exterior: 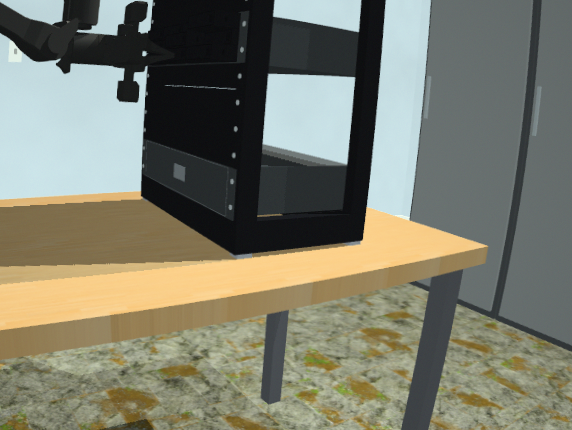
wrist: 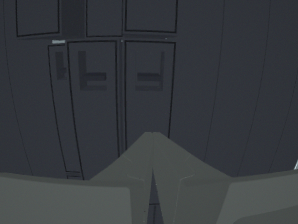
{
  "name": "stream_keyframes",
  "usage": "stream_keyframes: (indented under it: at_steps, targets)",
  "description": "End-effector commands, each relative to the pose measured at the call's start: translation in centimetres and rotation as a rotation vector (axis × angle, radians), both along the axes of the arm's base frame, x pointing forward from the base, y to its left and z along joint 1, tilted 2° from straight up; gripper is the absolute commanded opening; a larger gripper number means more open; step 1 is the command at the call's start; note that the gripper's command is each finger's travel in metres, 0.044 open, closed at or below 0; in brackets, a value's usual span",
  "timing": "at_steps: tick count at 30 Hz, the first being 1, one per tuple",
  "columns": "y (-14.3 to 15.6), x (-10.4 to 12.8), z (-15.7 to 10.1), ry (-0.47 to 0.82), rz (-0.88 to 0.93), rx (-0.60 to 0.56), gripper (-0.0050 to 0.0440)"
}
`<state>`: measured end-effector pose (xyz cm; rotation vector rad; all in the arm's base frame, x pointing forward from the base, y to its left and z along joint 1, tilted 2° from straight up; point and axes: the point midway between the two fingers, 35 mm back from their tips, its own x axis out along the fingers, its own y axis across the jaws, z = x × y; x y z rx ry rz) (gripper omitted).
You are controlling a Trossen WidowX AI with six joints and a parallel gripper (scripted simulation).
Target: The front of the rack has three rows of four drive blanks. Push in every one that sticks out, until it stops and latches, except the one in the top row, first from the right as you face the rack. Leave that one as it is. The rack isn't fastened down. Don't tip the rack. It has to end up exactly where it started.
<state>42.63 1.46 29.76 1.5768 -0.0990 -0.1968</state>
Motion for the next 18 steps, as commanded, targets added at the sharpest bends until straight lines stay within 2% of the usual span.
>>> stream_keyframes:
  at_steps: [1, 10, 18]
  targets:
    - [-0.03, 0.1, 1.12, -0.027, 0.001, 0.005, 0.0]
    - [-0.03, 0.11, 1.12, -0.027, 0.001, 0.005, 0.0]
    - [-0.2, 1.09, 1.33, -0.027, 0.001, 0.005, 0.0]
